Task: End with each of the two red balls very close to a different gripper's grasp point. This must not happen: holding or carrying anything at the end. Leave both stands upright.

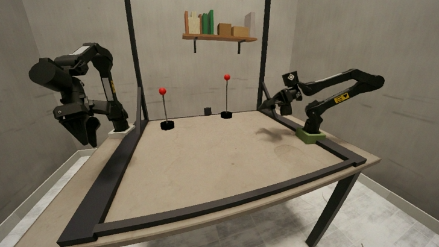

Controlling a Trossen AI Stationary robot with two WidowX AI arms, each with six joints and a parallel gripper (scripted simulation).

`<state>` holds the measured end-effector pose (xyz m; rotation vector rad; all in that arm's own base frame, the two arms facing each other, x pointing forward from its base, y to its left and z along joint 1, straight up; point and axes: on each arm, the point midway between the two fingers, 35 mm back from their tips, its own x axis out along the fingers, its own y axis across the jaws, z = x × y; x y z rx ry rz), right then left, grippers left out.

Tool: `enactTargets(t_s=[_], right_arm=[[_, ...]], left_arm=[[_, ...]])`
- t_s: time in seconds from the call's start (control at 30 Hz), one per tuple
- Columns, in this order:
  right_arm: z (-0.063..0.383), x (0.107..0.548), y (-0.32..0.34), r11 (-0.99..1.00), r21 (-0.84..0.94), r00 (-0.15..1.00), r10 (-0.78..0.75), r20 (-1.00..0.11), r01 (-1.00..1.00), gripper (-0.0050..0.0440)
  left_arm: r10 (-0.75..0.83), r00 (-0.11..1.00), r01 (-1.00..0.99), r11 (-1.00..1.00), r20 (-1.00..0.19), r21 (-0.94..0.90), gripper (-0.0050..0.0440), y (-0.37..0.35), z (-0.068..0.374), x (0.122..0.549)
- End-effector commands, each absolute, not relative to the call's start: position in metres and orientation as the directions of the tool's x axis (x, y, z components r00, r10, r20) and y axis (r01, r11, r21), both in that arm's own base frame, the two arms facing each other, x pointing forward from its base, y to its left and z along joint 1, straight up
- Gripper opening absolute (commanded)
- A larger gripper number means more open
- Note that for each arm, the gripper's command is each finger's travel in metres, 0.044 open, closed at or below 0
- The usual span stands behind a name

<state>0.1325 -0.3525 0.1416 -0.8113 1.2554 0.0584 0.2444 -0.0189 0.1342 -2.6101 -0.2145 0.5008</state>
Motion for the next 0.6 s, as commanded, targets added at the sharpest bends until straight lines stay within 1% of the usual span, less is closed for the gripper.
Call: enactTargets(t_s=[0.0, 0.13, 0.23, 0.3, 0.43, 0.57], right_arm=[[0.16, 0.136, -0.328, 0.733, -0.517, 0.379, -0.37, -0.848, -0.442, 0.044], [0.173, 0.138, -0.284, 0.776, -0.471, 0.414, -0.299, -0.86, -0.419, 0.044], [0.18, 0.139, -0.259, 0.8, -0.442, 0.434, -0.256, -0.864, -0.406, 0.044], [0.18, 0.139, -0.259, 0.8, -0.442, 0.434, -0.256, -0.864, -0.406, 0.044], [0.19, 0.141, -0.226, 0.828, -0.402, 0.461, -0.202, -0.864, -0.391, 0.044], [0.2, 0.142, -0.194, 0.853, -0.361, 0.487, -0.149, -0.861, -0.378, 0.044]], left_arm=[[0.188, 0.94, 0.005, -0.843, -0.284, -0.538, 0.044, -0.031, 0.151, 0.253], [0.105, 0.957, -0.114, -0.716, -0.269, -0.689, 0.044, -0.051, 0.161, 0.264], [0.054, 0.965, -0.168, -0.626, -0.257, -0.761, 0.044, -0.064, 0.168, 0.27], [0.054, 0.965, -0.168, -0.626, -0.257, -0.761, 0.044, -0.064, 0.168, 0.27], [-0.014, 0.971, -0.221, -0.449, -0.24, -0.866, 0.044, -0.081, 0.176, 0.278], [-0.08, 0.972, -0.235, -0.289, -0.222, -0.928, 0.044, -0.098, 0.184, 0.285]])
